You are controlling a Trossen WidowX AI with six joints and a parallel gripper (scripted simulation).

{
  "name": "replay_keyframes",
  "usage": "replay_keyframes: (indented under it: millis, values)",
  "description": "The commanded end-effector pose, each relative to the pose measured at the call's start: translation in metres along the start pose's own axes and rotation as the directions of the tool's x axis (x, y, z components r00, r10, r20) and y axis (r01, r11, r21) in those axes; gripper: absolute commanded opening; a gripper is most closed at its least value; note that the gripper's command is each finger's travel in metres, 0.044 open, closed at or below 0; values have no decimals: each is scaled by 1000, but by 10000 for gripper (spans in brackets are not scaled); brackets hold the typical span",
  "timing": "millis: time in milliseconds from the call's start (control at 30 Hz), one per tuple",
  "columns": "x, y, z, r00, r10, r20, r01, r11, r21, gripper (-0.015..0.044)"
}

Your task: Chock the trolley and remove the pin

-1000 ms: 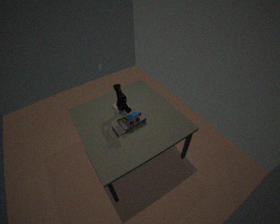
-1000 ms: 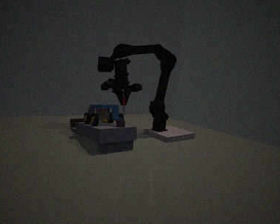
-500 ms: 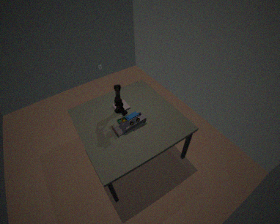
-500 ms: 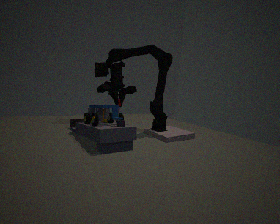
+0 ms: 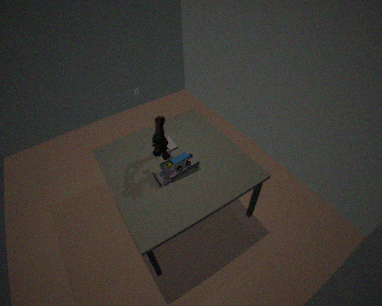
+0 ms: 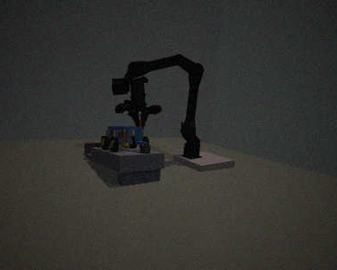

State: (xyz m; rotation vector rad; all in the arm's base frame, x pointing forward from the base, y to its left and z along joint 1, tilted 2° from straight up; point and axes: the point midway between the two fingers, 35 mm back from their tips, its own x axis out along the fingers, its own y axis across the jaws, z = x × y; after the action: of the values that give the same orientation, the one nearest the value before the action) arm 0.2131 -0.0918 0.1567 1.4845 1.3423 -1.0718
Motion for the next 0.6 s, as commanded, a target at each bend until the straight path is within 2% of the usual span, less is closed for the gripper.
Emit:
replay_keyframes:
  millis: [0, 267, 567]
  values:
    - [0, 0, 0, 1000, 9, 22, -11, 995, 96, 0]
    - [0, -1, -2, 997, 30, 67, -51, 941, 335, 0]
    - [0, -2, -3, 992, 58, 115, -114, 809, 577, 0]
